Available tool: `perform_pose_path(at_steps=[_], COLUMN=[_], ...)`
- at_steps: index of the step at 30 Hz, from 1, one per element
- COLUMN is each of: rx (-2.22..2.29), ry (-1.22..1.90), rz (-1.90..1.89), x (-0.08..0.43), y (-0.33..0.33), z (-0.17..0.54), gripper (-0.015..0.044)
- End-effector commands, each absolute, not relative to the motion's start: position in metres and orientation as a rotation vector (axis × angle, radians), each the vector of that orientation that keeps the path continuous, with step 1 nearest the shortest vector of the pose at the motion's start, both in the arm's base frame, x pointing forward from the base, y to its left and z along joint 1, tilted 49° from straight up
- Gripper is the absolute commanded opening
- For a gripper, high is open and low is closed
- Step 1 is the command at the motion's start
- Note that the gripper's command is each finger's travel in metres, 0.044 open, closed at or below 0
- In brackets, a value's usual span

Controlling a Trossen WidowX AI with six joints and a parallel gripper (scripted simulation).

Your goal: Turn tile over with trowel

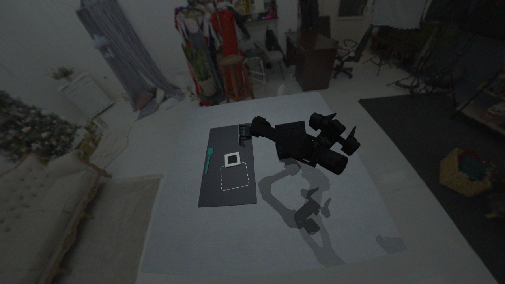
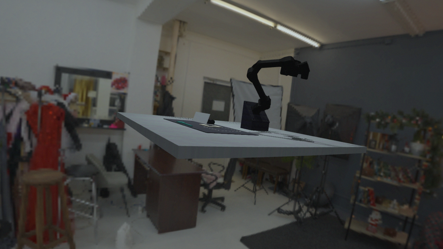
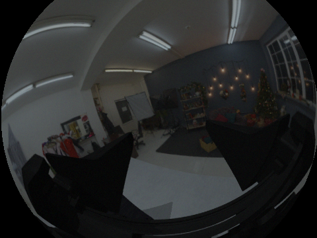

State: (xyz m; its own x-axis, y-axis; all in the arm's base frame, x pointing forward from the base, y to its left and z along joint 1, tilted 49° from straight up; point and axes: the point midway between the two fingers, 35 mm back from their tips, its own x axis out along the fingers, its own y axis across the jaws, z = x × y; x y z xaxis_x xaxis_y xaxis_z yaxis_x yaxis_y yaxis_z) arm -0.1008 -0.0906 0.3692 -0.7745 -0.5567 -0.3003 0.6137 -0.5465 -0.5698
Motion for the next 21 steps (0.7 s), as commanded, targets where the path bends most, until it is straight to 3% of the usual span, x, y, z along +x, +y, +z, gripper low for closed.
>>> perform_pose_path(at_steps=[1,11,21], rx=[0.113,0.306,0.505], ry=[0.886,0.739,0.522], rz=[-2.298,-2.514,-2.741], x=[-0.102,-0.14,-0.169], y=[-0.09,-0.052,0.001], z=[0.369,0.366,0.357], gripper=[0.0374,0.0111,0.01])
